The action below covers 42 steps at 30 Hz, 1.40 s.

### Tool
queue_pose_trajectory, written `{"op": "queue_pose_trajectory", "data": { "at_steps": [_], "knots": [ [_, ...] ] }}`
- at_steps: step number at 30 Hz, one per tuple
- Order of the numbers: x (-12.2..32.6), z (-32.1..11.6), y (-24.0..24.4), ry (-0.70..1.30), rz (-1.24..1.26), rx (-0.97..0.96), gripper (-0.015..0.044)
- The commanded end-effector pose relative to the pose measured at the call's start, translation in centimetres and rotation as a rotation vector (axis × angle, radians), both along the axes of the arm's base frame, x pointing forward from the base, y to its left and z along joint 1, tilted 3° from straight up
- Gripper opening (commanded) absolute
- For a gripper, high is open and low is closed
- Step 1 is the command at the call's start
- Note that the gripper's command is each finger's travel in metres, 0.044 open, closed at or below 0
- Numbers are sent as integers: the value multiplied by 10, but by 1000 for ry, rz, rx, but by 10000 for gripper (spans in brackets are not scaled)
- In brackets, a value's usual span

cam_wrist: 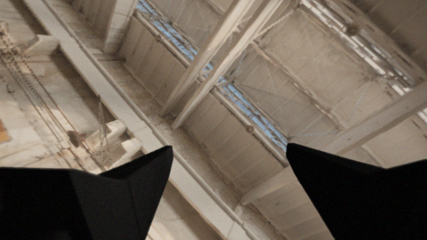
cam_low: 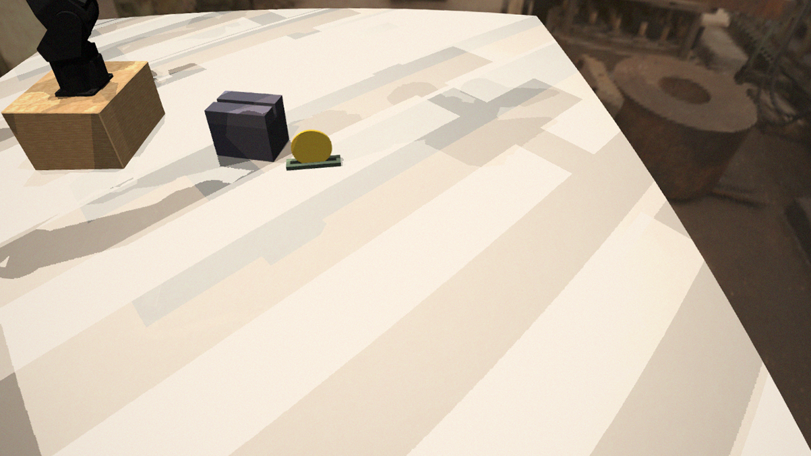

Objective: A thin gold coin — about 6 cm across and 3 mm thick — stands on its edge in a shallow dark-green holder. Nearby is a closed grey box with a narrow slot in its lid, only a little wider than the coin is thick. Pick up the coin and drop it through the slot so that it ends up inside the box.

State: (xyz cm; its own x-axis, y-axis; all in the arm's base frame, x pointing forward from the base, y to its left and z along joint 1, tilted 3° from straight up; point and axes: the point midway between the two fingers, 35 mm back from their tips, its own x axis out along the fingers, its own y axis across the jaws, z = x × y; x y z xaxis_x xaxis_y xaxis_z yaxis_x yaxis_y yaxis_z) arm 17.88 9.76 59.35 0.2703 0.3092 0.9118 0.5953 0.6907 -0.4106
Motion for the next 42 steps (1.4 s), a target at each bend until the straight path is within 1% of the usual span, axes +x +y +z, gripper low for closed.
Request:
{"op": "queue_pose_trajectory", "data": {
  "at_steps": [1,3,6,9,12,17,21,24,29,33,38,42],
  "knots": [
    [3,-1,0,9,-1,-1,374],
    [25,-9,0,79,-12,-11,321],
    [71,-31,-3,239,-37,-22,242],
    [108,-50,-3,389,-41,-29,164],
    [147,-76,-7,560,-49,-28,161],
    [208,-135,-22,876,-75,0,161],
    [244,-190,-40,1130,-105,47,161],
    [263,-234,-56,1323,-135,97,161],
    [277,-309,-87,1640,-195,206,161],
    [271,-369,-113,1897,-256,321,161],
    [245,-436,-143,2212,-351,490,161],
    [209,-481,-163,2473,-446,656,161]
  ]
}}
